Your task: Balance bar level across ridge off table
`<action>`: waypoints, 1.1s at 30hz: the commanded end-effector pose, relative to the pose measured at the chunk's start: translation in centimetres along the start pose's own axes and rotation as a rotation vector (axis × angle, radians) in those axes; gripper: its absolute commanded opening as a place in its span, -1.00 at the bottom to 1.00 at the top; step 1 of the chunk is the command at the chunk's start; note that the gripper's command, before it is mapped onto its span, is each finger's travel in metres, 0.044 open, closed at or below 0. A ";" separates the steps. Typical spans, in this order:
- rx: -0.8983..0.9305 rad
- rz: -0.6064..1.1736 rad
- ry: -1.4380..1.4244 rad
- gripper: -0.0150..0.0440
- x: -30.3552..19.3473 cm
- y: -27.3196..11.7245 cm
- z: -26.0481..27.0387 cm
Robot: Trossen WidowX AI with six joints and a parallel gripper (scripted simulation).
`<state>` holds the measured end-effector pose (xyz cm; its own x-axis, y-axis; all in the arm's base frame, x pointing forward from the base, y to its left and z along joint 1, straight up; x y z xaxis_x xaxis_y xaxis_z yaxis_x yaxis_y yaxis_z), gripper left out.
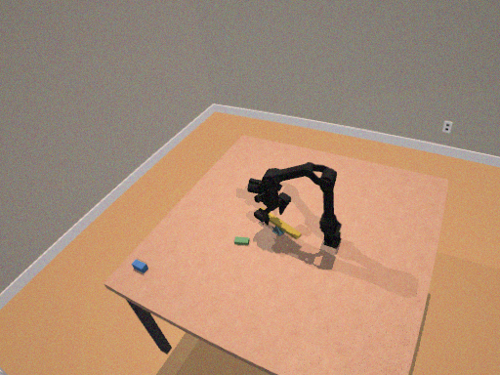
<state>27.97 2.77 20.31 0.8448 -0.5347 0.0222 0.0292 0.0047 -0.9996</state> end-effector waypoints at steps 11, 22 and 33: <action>0.000 0.000 0.000 1.00 0.0 -10.0 0.0; 0.000 0.000 0.000 1.00 0.0 -10.0 0.0; 0.000 0.000 0.000 1.00 0.0 -10.0 0.0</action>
<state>27.68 2.74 30.37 0.8447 -0.5346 0.0271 0.0352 0.0050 -0.9994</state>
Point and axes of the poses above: the point midway between the two fingers, 35 mm back from their tips, its own y axis out along the fingers, its own z axis across the jaws, x = y × z, the point moved 10 cm from there along -y, back along the fingers, and after that the axes turned 13 degrees about y, right-handed, at the moved point
